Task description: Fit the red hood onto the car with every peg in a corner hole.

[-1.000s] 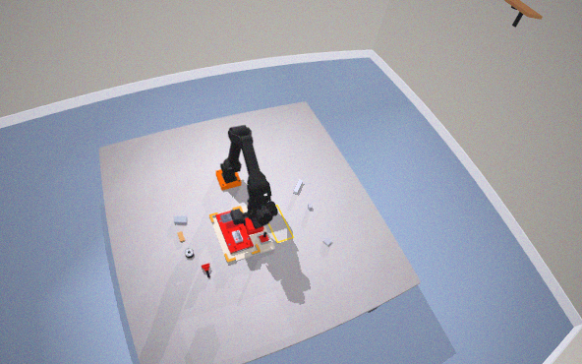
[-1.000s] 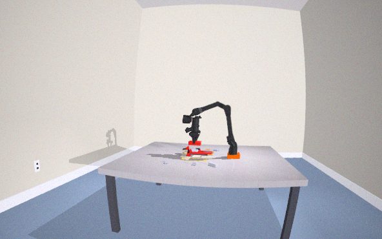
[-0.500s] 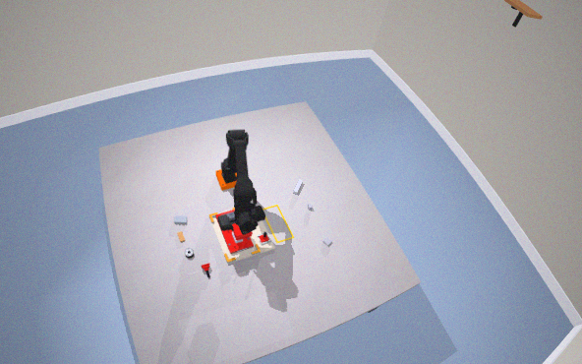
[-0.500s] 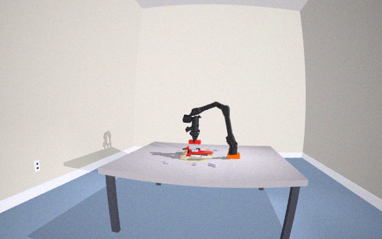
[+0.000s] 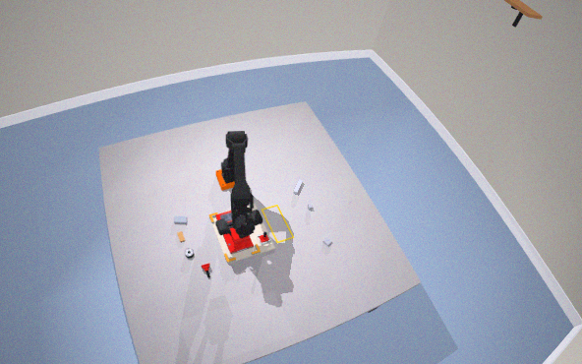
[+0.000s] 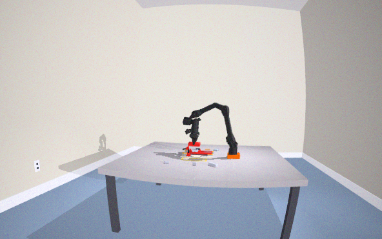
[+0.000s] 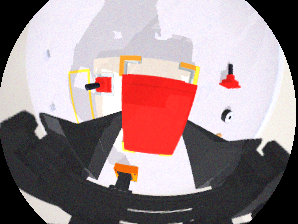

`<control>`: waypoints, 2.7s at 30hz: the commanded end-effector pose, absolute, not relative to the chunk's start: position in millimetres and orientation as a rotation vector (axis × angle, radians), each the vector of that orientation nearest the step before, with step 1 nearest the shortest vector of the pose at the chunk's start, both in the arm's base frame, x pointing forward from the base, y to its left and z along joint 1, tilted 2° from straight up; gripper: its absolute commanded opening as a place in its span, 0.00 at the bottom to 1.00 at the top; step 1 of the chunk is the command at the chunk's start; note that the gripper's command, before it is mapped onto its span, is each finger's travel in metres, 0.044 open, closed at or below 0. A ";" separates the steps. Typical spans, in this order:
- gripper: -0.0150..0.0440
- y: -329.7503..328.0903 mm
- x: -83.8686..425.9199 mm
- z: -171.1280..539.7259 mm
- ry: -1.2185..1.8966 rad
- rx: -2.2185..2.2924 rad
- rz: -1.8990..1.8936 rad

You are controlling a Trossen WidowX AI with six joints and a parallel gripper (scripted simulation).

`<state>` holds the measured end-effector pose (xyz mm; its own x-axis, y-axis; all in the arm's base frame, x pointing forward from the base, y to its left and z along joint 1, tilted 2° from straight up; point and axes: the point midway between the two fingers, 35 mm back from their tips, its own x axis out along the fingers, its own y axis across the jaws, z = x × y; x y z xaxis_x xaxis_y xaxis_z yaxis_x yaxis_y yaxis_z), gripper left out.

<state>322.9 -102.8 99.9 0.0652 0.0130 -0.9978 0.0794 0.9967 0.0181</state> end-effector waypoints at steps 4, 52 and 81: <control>0.25 -102.2 319.6 72.3 1.520 0.078 -0.039; 0.25 -102.5 319.0 65.2 1.520 0.078 -0.039; 0.25 -102.7 319.5 61.9 1.520 0.078 -0.040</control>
